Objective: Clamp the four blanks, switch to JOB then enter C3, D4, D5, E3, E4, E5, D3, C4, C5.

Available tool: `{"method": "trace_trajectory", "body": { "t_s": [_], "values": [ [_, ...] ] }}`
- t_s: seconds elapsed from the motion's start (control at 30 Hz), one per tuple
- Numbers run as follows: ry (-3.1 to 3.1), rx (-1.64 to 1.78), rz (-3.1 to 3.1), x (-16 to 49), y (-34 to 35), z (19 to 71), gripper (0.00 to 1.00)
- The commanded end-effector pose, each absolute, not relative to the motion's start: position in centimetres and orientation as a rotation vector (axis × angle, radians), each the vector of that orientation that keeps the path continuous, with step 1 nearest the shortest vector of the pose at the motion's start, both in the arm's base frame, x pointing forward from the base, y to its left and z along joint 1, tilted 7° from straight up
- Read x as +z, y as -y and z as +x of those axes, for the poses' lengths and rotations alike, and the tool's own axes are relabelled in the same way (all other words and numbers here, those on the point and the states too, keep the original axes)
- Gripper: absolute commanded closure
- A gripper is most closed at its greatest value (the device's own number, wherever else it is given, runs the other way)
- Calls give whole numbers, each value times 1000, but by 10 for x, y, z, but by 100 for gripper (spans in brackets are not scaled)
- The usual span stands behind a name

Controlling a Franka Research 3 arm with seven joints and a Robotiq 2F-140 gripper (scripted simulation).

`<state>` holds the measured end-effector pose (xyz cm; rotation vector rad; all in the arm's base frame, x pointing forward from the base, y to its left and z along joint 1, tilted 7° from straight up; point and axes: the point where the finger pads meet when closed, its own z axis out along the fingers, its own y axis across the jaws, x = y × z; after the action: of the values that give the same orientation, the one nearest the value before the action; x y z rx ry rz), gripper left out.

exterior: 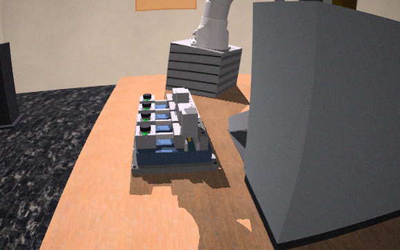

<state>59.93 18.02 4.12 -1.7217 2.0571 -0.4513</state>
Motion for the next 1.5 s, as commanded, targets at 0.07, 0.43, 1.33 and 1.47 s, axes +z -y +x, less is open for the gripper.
{"method": "trace_trajectory", "body": {
  "t_s": [0.07, 0.43, 1.33, 1.47],
  "values": [
    [-2048, -450, -1739, 33, -181, 603, 100],
    [-2048, -450, -1739, 24, -181, 607, 100],
    [-2048, -450, -1739, 23, -181, 608, 100],
    [-2048, -450, -1739, 23, -181, 609, 100]
  ]
}}
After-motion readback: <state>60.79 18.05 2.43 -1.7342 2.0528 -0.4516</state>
